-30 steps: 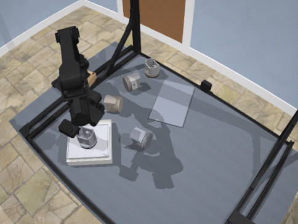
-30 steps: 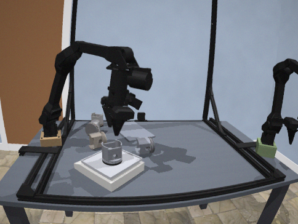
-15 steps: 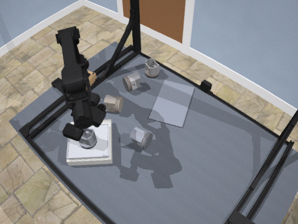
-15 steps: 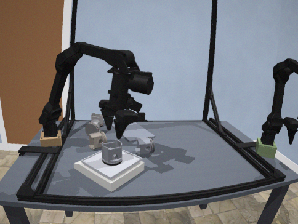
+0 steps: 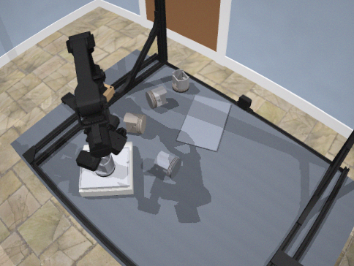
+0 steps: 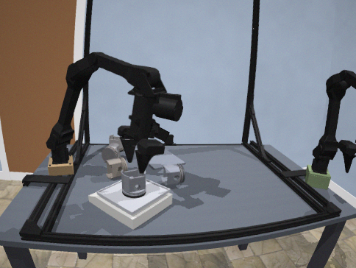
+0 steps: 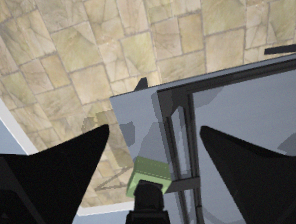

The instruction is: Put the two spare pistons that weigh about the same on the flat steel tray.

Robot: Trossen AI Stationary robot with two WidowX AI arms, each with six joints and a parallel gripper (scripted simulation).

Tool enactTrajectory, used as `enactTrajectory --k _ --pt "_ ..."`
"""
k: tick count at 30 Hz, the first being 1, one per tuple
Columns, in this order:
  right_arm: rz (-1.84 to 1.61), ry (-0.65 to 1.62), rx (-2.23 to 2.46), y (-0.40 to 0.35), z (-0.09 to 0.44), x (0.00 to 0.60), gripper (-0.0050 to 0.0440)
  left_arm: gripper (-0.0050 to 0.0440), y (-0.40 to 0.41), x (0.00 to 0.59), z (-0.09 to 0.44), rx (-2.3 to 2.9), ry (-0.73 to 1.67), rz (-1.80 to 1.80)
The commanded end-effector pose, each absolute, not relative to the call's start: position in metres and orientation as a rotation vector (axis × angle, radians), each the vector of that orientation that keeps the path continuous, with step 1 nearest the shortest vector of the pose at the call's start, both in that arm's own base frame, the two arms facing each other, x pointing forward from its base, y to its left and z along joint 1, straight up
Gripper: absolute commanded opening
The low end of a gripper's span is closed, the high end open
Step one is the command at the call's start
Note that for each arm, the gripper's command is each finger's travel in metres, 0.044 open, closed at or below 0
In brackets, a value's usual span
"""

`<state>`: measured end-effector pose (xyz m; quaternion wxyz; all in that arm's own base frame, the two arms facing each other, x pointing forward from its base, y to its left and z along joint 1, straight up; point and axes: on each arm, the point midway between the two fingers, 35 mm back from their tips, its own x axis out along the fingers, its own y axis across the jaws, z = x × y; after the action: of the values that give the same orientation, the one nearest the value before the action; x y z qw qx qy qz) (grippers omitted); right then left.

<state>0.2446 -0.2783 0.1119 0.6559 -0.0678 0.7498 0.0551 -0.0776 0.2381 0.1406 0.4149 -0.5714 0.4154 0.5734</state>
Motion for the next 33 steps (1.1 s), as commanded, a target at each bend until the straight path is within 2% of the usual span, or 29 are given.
enactTrajectory --k 1,33 --pt "0.134 1.707 -0.152 -0.277 0.103 0.242 0.0378 0.0440 0.238 -0.077 0.141 -1.436 1.044 1.436" --pt "0.134 1.707 -0.152 -0.279 0.057 0.236 0.0378 0.0440 0.238 -0.077 0.141 -1.436 1.044 1.436"
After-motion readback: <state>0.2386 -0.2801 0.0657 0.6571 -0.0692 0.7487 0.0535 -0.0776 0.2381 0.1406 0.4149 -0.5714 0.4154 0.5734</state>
